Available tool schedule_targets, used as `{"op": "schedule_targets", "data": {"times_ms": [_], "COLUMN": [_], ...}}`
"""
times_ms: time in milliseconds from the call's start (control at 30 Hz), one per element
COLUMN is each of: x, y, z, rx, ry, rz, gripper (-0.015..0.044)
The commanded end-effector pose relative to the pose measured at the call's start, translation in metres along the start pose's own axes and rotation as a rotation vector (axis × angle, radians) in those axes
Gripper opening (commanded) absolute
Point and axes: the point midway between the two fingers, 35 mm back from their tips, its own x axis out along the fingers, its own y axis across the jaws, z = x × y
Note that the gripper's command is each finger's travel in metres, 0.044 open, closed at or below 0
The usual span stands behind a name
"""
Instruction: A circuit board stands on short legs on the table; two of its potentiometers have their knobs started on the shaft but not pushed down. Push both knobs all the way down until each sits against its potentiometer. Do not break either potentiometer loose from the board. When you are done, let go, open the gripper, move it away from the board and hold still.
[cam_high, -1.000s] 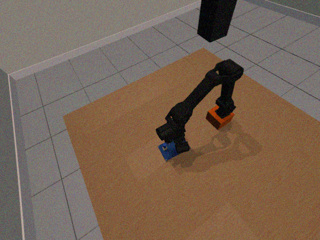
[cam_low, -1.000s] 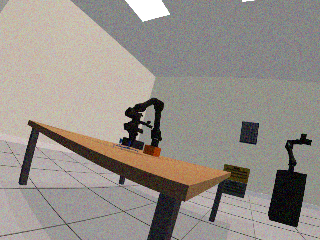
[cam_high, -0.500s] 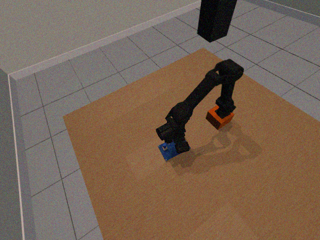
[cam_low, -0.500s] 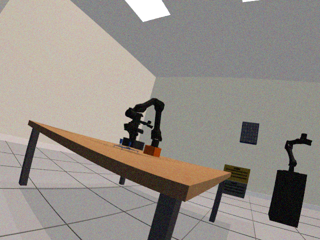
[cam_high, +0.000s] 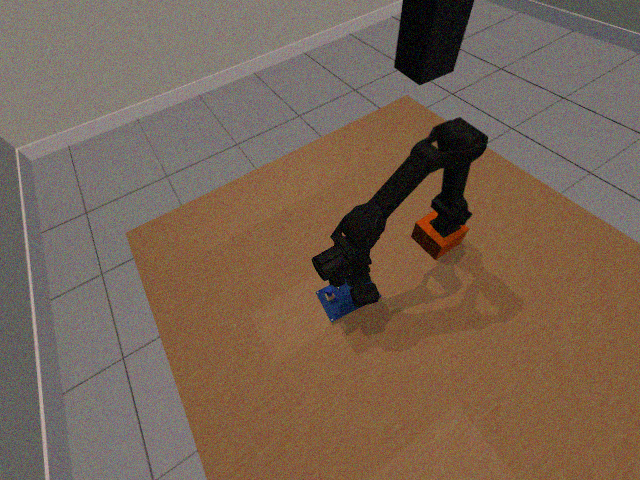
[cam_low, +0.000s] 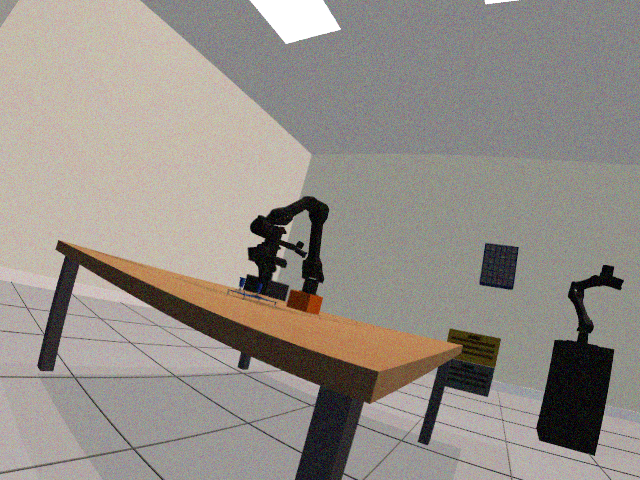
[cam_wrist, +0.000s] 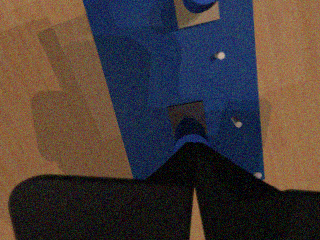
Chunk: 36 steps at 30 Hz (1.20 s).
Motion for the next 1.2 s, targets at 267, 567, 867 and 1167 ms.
{"op": "schedule_targets", "data": {"times_ms": [267, 567, 867, 1167], "x": [0.0081, 0.0106, 0.0124, 0.0132], "y": [0.0011, 0.0011, 0.0011, 0.0011], "z": [0.0011, 0.0010, 0.0010, 0.0010], "rx": [-0.004, -0.004, -0.004, -0.004], "ry": [0.005, 0.005, 0.005, 0.005], "rz": [0.002, 0.002, 0.002, 0.002], "gripper": [0.0000, 0.0000, 0.0000, 0.0000]}}
